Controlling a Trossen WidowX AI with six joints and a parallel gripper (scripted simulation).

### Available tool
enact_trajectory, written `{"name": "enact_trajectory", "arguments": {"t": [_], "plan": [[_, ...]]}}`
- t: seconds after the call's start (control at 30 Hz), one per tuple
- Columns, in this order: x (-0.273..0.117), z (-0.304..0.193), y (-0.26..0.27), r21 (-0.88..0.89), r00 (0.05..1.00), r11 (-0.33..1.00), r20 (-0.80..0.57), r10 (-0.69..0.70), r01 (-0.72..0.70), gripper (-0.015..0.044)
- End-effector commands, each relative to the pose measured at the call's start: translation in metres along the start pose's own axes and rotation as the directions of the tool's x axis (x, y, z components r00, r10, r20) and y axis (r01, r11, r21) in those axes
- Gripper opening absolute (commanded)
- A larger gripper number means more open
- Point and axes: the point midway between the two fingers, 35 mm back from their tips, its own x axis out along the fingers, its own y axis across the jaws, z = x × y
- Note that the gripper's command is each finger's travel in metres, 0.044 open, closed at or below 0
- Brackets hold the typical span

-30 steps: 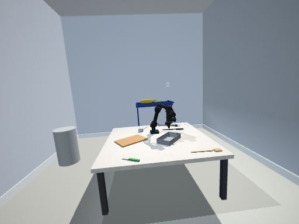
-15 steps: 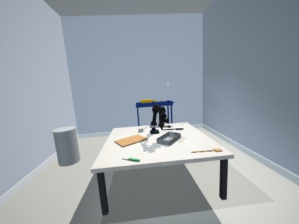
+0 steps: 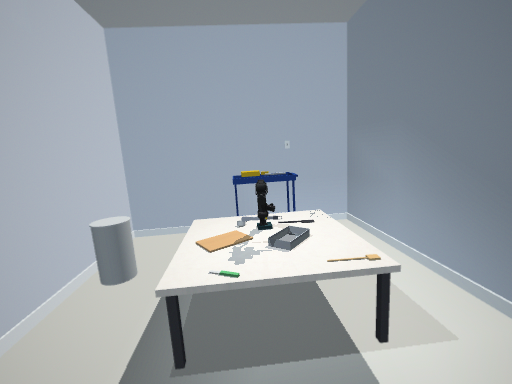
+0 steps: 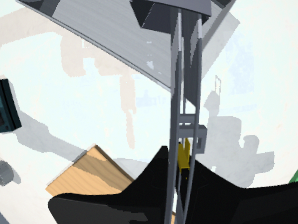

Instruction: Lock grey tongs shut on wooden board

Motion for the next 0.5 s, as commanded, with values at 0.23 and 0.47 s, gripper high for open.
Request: {"name": "enact_trajectory", "arguments": {"t": [0.23, 0.47], "plan": [[-0.004, -0.057, -0.001, -0.087, 1.000, 0.996, -0.006, -0.008, 0.007, -0.0150], [-0.004, -0.077, 0.002, -0.109, 1.000, 0.994, -0.008, -0.008, 0.008, -0.0150]]}}
